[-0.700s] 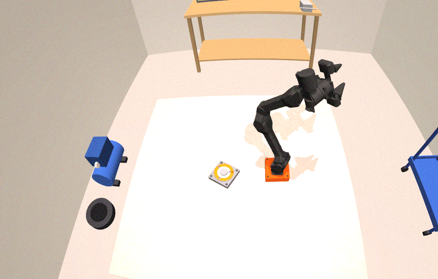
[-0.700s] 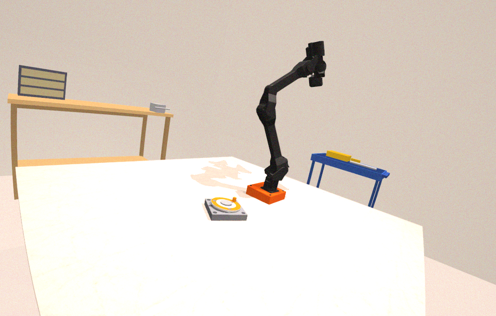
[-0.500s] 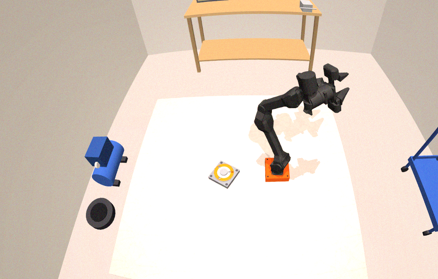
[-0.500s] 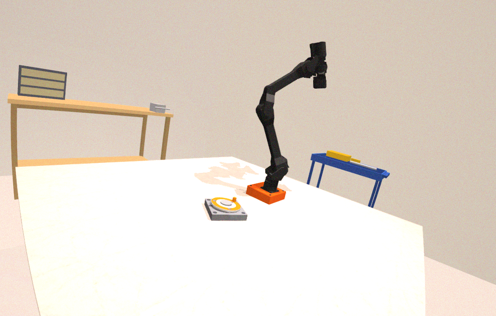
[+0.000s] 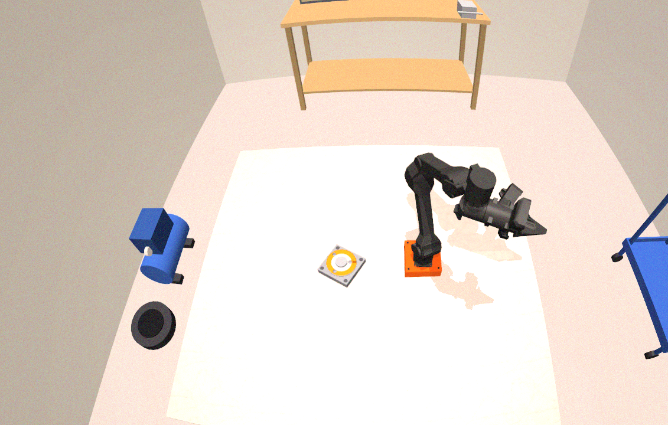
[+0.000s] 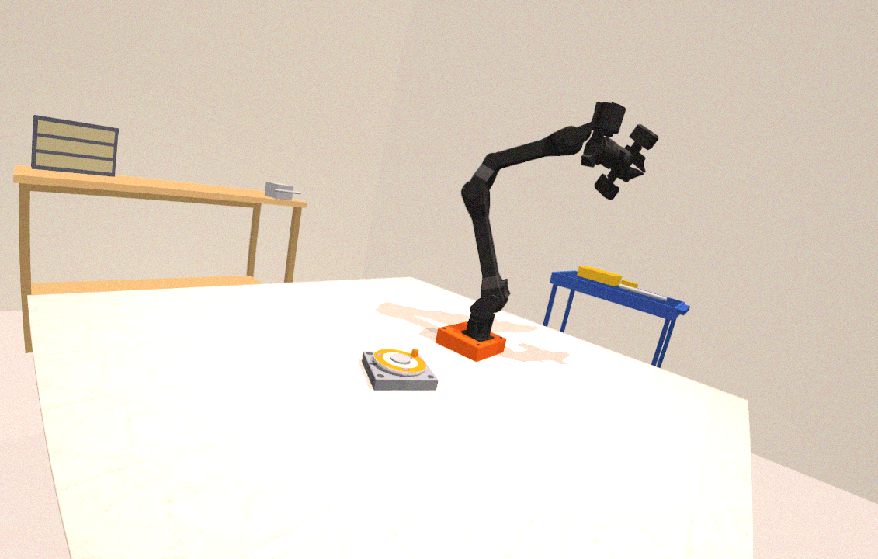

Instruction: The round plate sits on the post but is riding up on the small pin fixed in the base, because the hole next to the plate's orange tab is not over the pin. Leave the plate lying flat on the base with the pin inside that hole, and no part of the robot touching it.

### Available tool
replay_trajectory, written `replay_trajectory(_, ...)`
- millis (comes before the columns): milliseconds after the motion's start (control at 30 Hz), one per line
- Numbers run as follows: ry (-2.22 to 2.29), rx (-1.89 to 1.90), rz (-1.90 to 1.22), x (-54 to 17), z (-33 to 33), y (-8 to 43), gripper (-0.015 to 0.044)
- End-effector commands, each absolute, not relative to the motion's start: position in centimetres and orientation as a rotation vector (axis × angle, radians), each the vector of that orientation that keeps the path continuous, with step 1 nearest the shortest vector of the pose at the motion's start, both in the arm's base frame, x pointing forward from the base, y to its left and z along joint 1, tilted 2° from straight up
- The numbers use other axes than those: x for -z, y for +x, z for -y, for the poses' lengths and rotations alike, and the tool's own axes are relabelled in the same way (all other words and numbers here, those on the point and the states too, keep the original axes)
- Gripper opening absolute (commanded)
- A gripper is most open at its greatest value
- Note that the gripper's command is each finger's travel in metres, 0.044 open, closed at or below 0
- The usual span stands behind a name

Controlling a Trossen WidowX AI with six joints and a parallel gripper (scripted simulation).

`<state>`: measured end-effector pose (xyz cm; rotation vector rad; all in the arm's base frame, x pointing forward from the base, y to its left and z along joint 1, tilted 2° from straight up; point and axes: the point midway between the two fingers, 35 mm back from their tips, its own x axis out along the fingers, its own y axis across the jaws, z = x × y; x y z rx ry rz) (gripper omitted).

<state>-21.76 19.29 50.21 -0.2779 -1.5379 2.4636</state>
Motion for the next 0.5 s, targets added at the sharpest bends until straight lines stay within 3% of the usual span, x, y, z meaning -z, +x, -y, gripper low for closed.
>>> replay_trajectory(0,-0.487,-2.437,1.143,-46.5,-25.3,-18.2,0.0000)
replay_trajectory(133,-0.583,-2.380,0.887,-44.1,-28.5,-15.0,0.0000)
replay_trajectory(467,-0.730,-2.018,0.082,-34.7,-34.4,-1.1,0.0000)
